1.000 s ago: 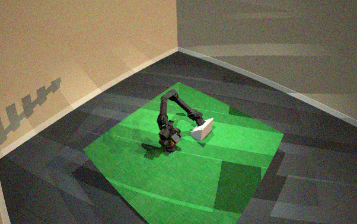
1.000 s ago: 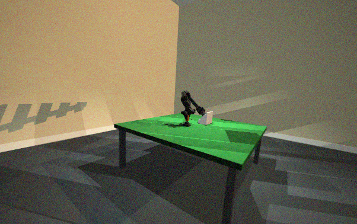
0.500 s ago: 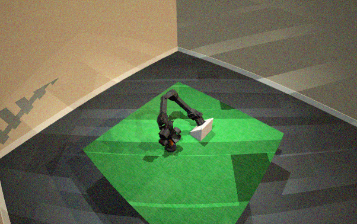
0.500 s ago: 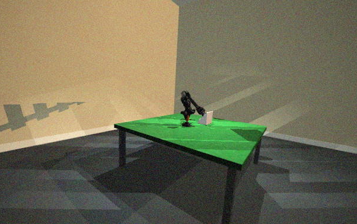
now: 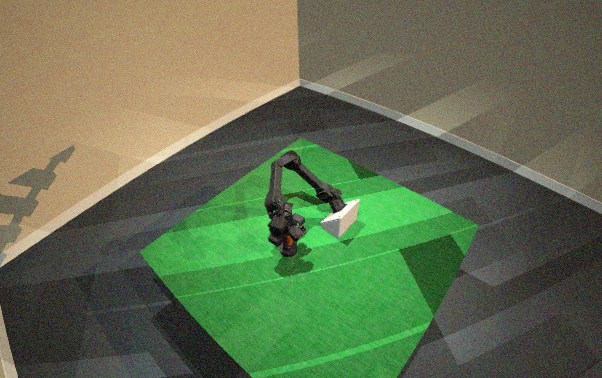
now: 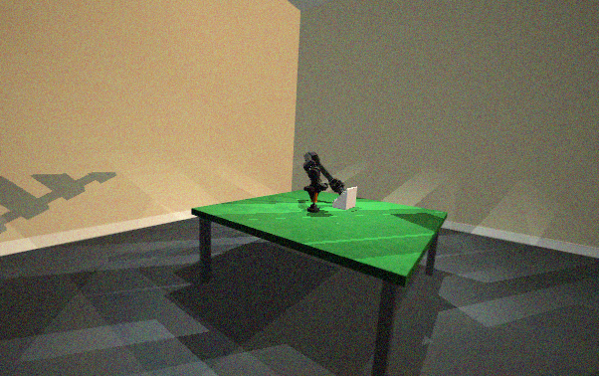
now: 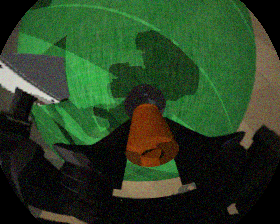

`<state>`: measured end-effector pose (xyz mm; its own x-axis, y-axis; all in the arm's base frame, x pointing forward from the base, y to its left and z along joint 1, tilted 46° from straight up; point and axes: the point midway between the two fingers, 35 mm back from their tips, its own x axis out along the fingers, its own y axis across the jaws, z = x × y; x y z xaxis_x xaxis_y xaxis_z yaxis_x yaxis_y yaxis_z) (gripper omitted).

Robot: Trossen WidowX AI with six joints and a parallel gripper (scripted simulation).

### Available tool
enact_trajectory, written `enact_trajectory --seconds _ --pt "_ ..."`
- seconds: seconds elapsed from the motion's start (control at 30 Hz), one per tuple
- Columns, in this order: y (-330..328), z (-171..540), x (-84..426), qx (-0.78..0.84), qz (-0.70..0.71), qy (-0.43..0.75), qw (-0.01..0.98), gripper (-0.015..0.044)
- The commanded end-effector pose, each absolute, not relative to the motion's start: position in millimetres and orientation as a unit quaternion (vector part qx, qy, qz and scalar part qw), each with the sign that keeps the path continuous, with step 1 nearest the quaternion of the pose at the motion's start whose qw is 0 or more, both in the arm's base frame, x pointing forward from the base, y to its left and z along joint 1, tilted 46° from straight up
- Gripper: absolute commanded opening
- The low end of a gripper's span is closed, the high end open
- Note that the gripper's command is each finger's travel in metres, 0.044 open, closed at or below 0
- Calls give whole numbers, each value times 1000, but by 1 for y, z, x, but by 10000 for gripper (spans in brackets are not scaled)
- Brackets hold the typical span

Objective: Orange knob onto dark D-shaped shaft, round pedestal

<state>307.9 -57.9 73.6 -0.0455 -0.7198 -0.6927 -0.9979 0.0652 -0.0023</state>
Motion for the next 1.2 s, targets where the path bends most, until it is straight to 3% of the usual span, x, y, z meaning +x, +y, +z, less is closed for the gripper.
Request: enact_trajectory --seconds 0.0,1.17 --pt "-57 74 308 -640 271 671 260 0" --pt "-62 70 308 -642 277 668 254 0"
